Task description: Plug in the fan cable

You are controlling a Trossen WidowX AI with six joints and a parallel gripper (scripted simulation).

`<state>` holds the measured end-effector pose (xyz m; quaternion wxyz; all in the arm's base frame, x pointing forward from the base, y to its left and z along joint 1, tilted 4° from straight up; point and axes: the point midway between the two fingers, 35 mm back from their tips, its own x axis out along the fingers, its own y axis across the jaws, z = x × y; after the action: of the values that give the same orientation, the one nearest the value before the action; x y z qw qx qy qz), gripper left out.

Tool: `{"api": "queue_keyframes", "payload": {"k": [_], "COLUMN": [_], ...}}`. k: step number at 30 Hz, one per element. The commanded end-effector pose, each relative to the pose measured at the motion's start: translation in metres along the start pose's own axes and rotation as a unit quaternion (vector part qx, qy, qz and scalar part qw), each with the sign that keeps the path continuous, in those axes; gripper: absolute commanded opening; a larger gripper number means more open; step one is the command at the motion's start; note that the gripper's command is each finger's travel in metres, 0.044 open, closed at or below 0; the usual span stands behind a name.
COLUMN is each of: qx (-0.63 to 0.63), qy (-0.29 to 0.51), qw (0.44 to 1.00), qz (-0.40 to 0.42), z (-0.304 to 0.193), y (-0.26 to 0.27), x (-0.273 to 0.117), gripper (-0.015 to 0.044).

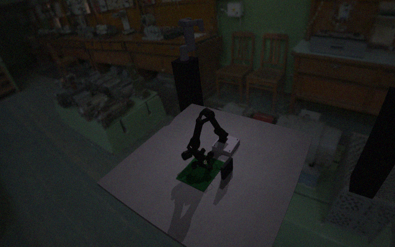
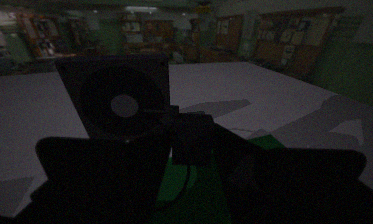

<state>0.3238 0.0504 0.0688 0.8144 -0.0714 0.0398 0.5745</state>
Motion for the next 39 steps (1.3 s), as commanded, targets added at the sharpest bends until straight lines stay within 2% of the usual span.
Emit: {"api": "queue_keyframes", "payload": {"k": [1, 39], "qx": [-0.003, 0.004], "qy": [-0.012, -0.003], "qw": [1.0, 1.0], "qz": [-0.001, 0.001], "z": [0.0009, -0.0002], "y": [0.0029, 0.0002], "x": [-0.0013, 0.0039], "gripper": [0.0, 0.0]}}
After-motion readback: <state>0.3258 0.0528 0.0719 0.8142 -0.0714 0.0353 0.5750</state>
